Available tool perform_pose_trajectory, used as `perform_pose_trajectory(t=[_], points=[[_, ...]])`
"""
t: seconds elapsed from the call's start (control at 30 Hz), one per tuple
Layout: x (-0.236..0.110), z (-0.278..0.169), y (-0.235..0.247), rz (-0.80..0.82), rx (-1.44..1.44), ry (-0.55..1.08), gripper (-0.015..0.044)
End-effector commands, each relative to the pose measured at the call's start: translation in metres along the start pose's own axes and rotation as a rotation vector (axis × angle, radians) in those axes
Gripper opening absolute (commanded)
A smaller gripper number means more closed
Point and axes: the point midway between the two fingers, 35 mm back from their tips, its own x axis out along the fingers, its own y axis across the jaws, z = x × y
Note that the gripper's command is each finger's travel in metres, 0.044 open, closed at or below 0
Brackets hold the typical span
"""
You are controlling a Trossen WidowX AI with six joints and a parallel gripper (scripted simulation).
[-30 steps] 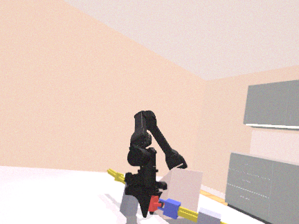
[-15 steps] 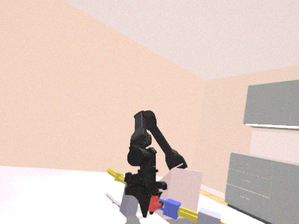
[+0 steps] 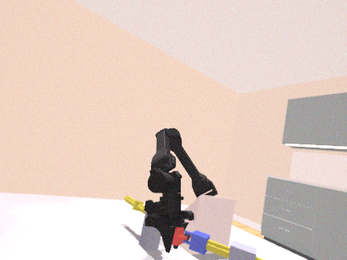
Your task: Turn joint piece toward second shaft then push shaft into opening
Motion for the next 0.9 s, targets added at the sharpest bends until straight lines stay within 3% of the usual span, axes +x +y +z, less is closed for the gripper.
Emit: perform_pose_trajectory(t=[0.0, 0.17, 0.87], points=[[0.000, 0.000, 0.000, 0.000, 0.000, 0.000, 0.0121], [0.000, 0.000, 0.000, 0.000, 0.000, 0.000, 0.0000], [-0.007, -0.002, -0.011, 0.032, 0.231, -0.148, 0.0000]])
